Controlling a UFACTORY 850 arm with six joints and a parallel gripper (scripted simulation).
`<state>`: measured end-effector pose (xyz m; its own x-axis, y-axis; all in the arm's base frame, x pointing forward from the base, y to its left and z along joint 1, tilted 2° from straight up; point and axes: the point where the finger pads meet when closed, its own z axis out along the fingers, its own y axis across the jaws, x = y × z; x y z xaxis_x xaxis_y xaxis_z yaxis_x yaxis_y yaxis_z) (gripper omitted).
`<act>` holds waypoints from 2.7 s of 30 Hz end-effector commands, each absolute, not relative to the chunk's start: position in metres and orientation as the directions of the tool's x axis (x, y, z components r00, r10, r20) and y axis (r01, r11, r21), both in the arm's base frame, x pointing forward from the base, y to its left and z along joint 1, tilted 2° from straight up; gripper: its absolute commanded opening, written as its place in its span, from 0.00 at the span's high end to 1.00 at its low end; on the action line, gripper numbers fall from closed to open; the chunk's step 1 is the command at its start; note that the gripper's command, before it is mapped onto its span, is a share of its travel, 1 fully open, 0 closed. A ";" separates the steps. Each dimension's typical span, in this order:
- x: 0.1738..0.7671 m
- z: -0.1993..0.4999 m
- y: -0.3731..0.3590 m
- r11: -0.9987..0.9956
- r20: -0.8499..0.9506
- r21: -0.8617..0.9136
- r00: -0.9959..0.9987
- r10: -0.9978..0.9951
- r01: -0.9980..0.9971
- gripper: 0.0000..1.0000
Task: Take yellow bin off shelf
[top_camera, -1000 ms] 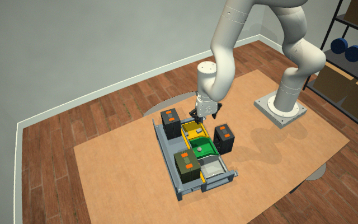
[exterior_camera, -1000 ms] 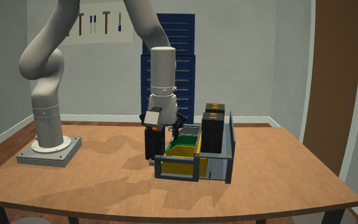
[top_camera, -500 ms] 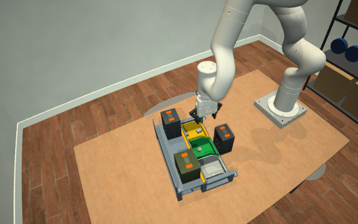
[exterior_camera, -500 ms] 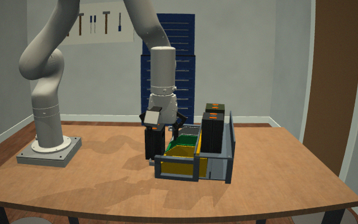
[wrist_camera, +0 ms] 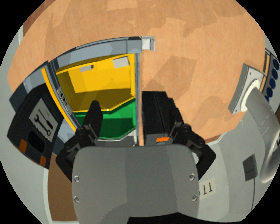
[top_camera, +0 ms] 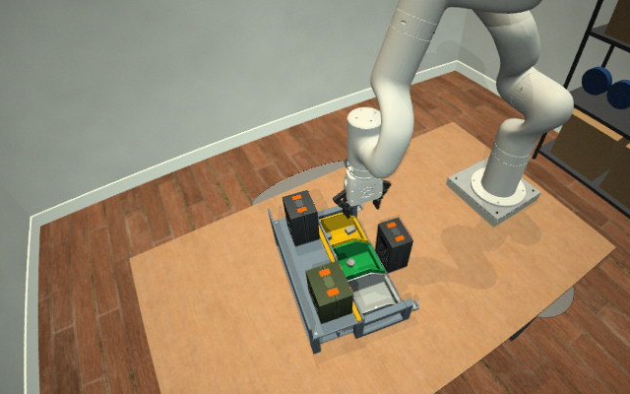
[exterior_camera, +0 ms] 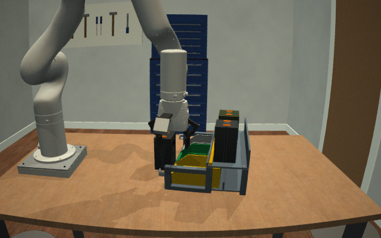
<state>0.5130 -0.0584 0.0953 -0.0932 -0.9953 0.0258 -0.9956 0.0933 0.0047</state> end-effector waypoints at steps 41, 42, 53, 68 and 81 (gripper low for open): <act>0.513 0.021 -0.060 0.093 0.026 0.003 -0.093 -0.995 -0.996 0.00; 0.513 0.021 -0.060 0.093 0.026 0.003 -0.093 -0.995 -0.996 0.00; 0.513 0.023 -0.060 0.093 0.026 0.003 -0.093 -0.995 -0.996 0.00; 0.513 0.027 -0.060 0.093 0.026 0.003 -0.093 -0.995 -0.996 0.00; 0.513 0.030 -0.060 0.093 0.026 0.003 -0.093 -0.995 -0.996 0.00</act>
<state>0.5125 -0.0601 0.0281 -0.0931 -0.9953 0.0258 -0.9956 0.0933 0.0048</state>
